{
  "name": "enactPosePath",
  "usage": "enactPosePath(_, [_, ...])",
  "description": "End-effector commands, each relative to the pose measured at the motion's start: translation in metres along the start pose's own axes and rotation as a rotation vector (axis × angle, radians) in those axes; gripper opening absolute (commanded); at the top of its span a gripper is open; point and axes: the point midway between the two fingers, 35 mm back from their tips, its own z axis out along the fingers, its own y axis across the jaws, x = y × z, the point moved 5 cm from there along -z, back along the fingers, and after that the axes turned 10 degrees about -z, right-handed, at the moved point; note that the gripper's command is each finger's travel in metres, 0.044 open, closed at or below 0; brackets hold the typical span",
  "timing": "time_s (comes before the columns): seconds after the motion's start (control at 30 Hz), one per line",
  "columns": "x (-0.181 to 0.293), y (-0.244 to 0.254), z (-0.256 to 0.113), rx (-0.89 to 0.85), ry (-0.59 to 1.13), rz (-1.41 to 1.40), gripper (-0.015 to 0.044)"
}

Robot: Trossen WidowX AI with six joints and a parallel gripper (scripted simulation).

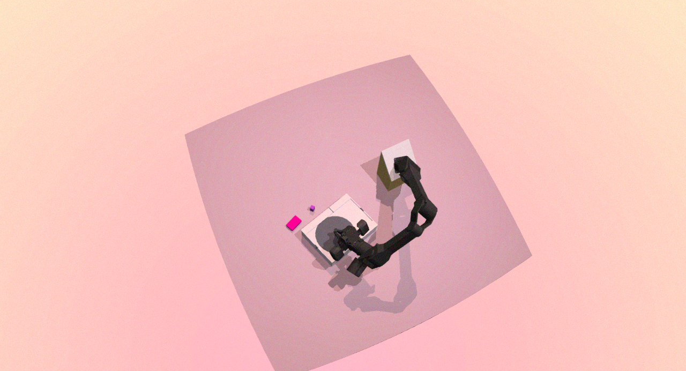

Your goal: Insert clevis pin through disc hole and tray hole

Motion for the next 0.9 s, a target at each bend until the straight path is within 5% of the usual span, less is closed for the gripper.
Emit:
enactPosePath(0.0, [0.0006, -0.0031, 0.0004, -0.003, 0.002, 0.011, 0.0000])
enactPosePath(0.87, [0.0023, -0.0107, -0.0001, -0.002, 0.002, 0.011, 0.0000])
